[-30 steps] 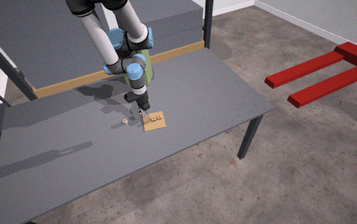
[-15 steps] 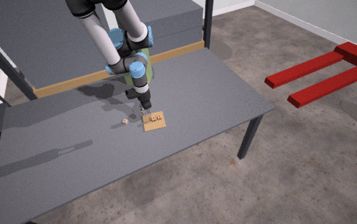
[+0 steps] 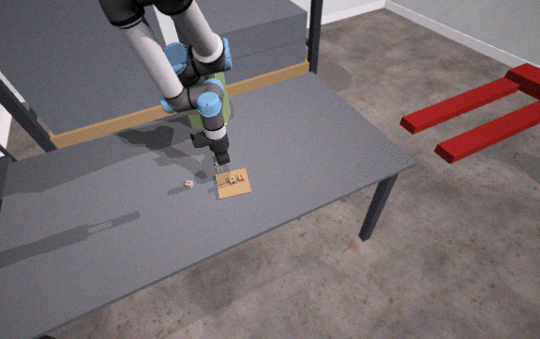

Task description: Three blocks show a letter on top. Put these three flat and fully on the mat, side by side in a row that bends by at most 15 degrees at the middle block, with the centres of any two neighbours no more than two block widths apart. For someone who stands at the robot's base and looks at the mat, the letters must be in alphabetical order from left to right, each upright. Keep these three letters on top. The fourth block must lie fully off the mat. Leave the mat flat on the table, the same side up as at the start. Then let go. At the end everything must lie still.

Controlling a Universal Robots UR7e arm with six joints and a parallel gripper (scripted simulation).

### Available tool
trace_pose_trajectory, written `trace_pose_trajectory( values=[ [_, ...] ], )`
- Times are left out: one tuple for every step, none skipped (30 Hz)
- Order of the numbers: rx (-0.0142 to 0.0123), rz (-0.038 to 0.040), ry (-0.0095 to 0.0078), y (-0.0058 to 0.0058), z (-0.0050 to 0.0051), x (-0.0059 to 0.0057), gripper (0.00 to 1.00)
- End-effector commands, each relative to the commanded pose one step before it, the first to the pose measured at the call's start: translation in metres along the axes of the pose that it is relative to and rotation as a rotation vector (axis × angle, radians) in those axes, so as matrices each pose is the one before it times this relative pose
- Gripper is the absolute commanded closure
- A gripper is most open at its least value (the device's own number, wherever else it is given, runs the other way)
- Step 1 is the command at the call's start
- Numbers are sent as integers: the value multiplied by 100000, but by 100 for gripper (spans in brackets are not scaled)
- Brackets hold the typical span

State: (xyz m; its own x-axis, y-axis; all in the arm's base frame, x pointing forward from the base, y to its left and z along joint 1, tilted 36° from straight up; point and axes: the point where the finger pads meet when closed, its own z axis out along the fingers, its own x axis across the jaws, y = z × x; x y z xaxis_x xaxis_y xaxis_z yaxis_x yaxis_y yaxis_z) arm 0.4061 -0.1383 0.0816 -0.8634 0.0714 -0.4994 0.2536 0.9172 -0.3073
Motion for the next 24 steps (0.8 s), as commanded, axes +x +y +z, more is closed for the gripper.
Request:
trace_pose_trajectory(
  values=[
    [-50,1302,42,162,-26,141,51],
    [14,40,-1,-14,1,-3,51],
    [9,24,2,-10,2,-1,51],
    [4,14,5,-6,1,1,51],
    [0,0,0,0,0,0,51],
    [0,0,0,0,0,0,51],
    [-5,6,6,-1,2,2,51],
    [-1,-11,0,0,0,0,51],
    [-1,-16,0,0,0,0,51],
    [0,-12,0,0,0,0,51],
    [0,-9,0,0,0,0,51],
    [0,-6,0,0,0,0,51],
    [0,-4,0,0,0,0,51],
    [0,-2,0,0,0,0,51],
    [0,-1,1,0,1,0,51],
    [-2,-1,7,1,7,1,51],
    [-4,0,17,1,18,3,51],
    [-8,0,33,3,34,6,51],
    [2,6,10,-2,39,-3,51],
    [13,13,-14,-9,41,-13,51],
    [17,17,-19,-12,54,-18,51],
    [0,0,0,0,0,0,51],
    [0,0,0,0,0,0,51],
    [22,22,-24,-15,70,-22,51]
  ],
)
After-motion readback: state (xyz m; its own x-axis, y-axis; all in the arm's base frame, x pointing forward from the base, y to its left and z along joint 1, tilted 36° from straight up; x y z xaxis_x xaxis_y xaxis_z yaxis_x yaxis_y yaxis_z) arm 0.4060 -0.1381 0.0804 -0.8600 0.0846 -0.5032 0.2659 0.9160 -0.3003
